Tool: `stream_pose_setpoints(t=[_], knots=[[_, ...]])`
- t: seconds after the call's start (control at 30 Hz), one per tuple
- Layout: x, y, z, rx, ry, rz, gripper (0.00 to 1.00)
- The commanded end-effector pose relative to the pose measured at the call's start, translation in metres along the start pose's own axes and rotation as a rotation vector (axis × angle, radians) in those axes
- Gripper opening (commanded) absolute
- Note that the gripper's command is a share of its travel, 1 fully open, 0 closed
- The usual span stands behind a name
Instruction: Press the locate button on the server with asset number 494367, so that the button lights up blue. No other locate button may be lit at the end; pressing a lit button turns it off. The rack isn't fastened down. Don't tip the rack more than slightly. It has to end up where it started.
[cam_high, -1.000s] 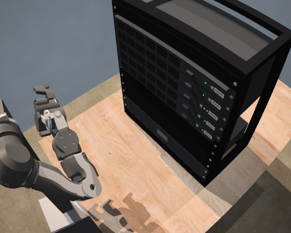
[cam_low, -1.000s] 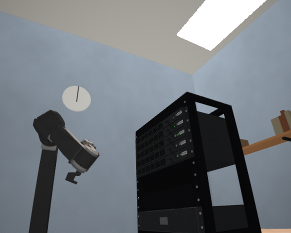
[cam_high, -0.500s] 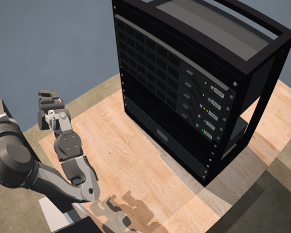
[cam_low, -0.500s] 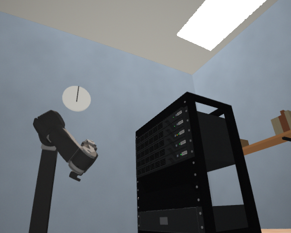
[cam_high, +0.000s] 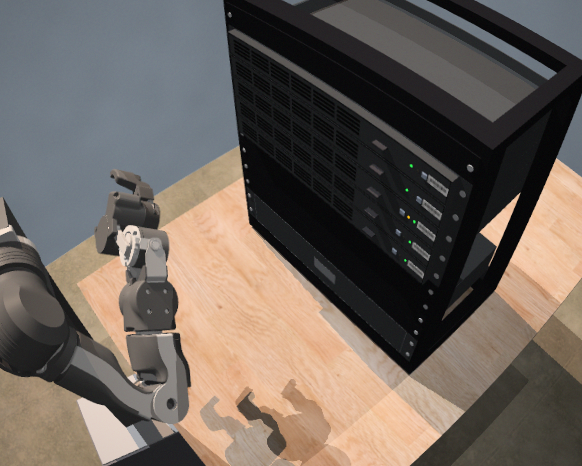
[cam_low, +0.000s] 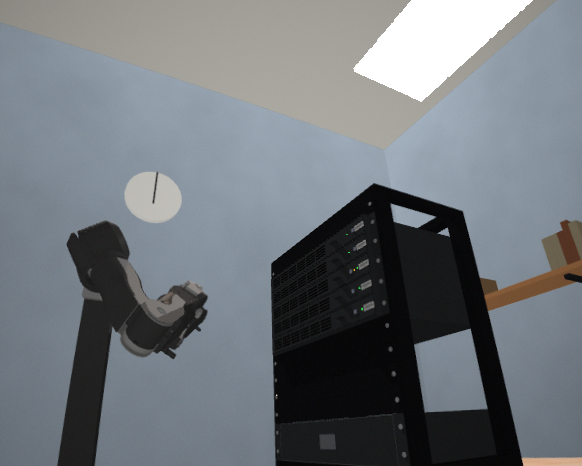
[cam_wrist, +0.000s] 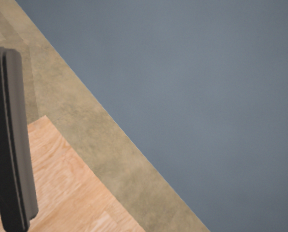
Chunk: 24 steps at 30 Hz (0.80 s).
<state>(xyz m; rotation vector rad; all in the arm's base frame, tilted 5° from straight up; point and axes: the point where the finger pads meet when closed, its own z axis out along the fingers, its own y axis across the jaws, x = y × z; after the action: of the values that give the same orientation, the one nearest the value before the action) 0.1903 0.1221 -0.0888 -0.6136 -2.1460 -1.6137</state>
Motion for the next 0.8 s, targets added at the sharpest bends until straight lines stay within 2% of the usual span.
stream_pose_setpoints(t=[0.0,0.1,0.17,0.27,0.47,0.67,0.73,0.77], knots=[[-0.003,0.005,-0.003,-0.034,0.005,0.034,0.60],[-0.016,0.015,-0.013,-0.103,-0.005,0.107,0.60],[-0.016,0.015,-0.013,-0.103,-0.005,0.107,0.60],[-0.030,0.024,-0.024,-0.178,-0.018,0.183,0.60],[-0.062,0.041,-0.054,-0.345,-0.053,0.336,0.60],[-0.098,0.052,-0.094,-0.527,-0.100,0.483,0.60],[-0.098,0.052,-0.094,-0.527,-0.100,0.483,0.60],[-0.104,0.053,-0.101,-0.558,-0.109,0.507,0.60]])
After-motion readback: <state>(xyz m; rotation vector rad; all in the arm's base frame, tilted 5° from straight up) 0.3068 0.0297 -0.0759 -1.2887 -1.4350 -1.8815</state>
